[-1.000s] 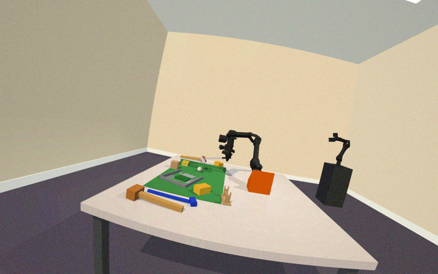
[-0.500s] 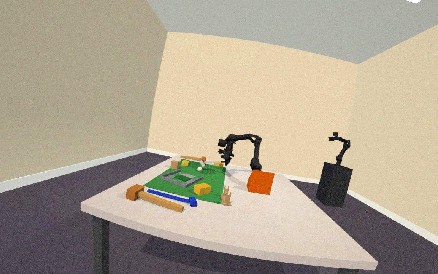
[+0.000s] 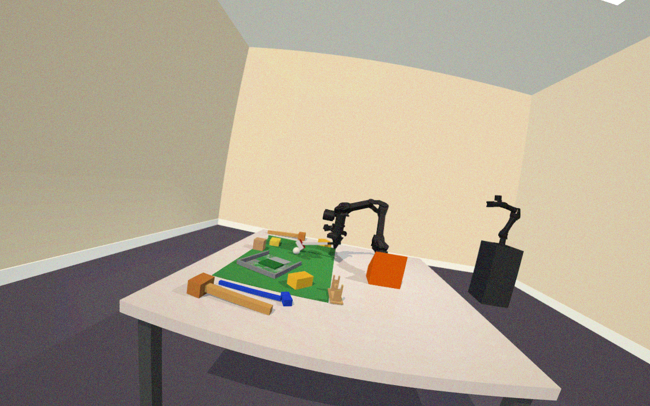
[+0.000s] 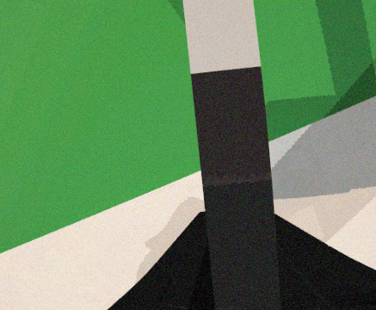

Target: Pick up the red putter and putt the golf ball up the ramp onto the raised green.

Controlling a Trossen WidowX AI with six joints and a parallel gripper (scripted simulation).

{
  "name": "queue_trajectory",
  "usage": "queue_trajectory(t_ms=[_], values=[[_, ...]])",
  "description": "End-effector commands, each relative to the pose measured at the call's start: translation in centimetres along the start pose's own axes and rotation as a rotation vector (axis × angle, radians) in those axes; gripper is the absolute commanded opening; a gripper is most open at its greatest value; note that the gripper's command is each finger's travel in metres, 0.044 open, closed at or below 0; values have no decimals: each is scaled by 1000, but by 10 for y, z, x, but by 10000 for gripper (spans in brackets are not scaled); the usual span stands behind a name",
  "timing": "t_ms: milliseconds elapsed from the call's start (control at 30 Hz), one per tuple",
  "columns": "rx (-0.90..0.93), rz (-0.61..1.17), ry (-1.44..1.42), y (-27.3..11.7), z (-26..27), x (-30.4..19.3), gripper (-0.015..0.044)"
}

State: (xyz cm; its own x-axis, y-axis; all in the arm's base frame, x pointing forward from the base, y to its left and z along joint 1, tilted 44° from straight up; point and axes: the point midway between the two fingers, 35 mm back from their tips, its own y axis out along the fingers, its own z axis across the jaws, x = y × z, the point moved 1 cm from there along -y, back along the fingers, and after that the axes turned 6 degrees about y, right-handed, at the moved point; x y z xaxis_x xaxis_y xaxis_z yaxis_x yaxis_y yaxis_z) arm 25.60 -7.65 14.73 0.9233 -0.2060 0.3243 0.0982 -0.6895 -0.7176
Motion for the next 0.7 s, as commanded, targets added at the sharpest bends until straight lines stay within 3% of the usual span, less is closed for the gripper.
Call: queue_trajectory(t_ms=[0, 667], values=[[-6, -3, -6, 7, 0, -1, 0], [-5, -3, -5, 9, -24, 2, 0]])
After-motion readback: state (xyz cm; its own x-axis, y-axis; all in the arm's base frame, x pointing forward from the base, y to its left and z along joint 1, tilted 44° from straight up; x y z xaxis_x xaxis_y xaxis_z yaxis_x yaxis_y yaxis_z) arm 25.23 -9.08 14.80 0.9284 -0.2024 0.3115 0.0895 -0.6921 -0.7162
